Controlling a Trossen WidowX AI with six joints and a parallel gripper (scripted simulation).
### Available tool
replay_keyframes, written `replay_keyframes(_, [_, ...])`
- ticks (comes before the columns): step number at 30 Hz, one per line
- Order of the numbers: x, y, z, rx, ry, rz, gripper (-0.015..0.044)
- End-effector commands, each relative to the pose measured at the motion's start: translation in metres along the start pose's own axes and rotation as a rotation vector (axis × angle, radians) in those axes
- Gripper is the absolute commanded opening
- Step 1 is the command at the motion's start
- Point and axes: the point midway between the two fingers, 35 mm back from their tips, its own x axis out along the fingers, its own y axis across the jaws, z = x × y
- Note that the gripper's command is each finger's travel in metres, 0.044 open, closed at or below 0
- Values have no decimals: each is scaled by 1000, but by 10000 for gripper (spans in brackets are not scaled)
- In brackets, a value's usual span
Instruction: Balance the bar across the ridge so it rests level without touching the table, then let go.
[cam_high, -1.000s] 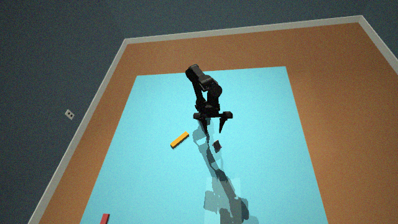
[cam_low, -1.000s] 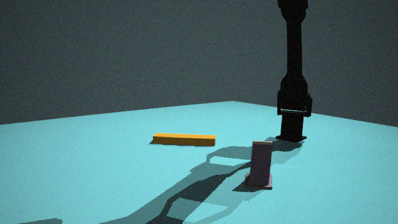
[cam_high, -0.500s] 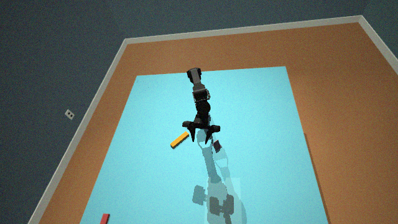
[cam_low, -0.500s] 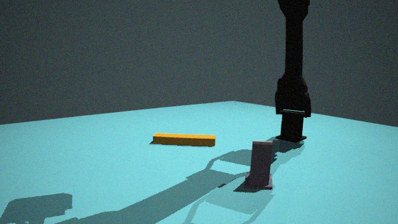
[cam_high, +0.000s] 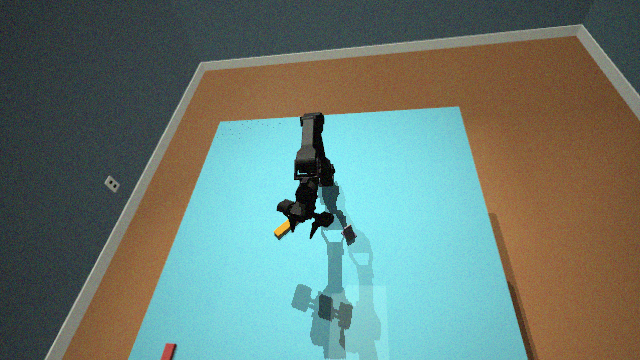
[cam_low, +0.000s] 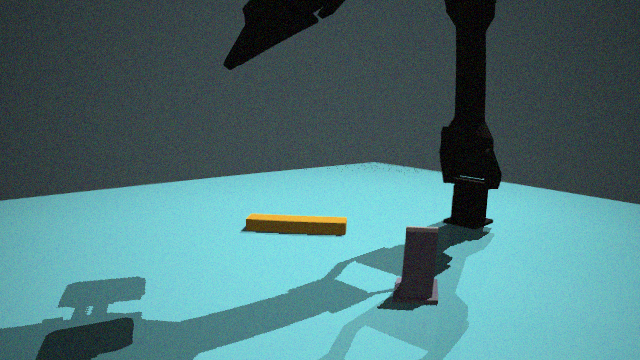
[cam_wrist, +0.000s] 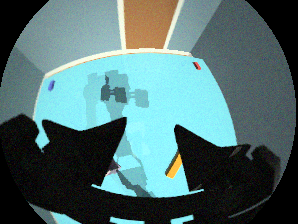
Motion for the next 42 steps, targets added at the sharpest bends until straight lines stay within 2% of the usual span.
replay_keyframes(1, [17,-20,-13,15,80,-31,315])
replay_keyframes(20, [55,-105,-68,184,382,-114,315])
replay_keyframes(37, [64,-166,-128,401,637,-123,315])
replay_keyframes(42, [64,-170,-134,423,658,-120,315])
